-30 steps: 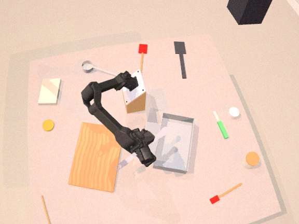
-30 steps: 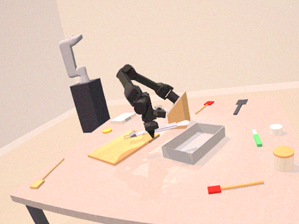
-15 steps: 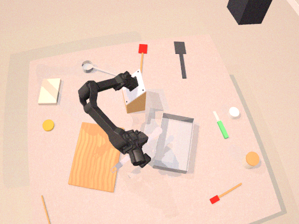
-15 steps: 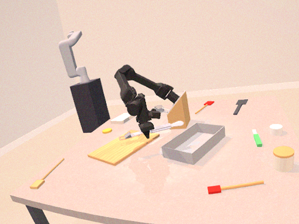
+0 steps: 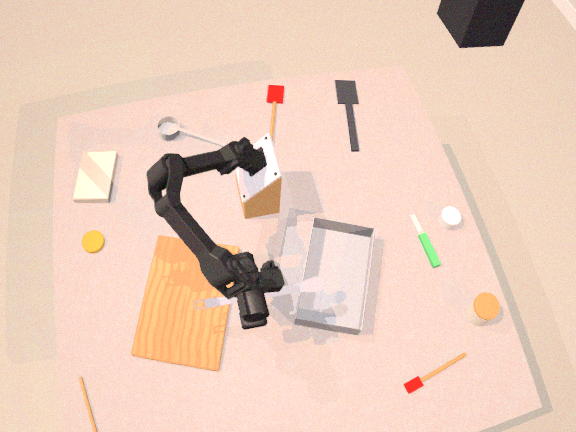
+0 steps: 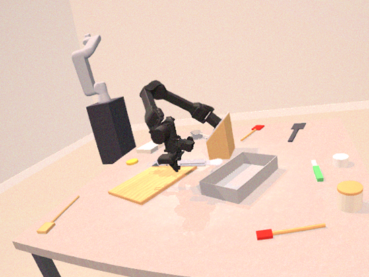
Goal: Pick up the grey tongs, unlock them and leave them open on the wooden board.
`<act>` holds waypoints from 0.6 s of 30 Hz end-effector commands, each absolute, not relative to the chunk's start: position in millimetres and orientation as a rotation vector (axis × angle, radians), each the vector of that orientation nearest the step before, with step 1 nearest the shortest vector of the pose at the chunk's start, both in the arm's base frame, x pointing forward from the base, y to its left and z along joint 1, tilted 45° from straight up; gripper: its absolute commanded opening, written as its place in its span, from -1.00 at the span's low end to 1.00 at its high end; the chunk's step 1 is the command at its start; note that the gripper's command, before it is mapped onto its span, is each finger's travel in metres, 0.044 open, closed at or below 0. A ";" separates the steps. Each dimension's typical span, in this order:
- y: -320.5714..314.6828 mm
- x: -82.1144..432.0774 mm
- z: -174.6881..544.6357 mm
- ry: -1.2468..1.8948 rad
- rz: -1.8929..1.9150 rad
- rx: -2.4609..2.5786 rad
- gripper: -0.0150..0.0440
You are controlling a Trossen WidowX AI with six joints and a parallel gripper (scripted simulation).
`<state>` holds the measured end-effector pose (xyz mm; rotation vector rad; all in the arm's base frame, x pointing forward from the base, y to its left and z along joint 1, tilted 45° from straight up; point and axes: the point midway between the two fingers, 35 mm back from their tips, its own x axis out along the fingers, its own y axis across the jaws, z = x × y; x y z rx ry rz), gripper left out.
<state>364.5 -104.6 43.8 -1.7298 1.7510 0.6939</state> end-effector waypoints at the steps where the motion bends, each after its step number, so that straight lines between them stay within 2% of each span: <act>1: -106.8 364.6 48.7 1.749 0.567 -1.644 -1.00; 18: -123.1 361.3 64.1 1.687 -0.024 -1.169 -1.00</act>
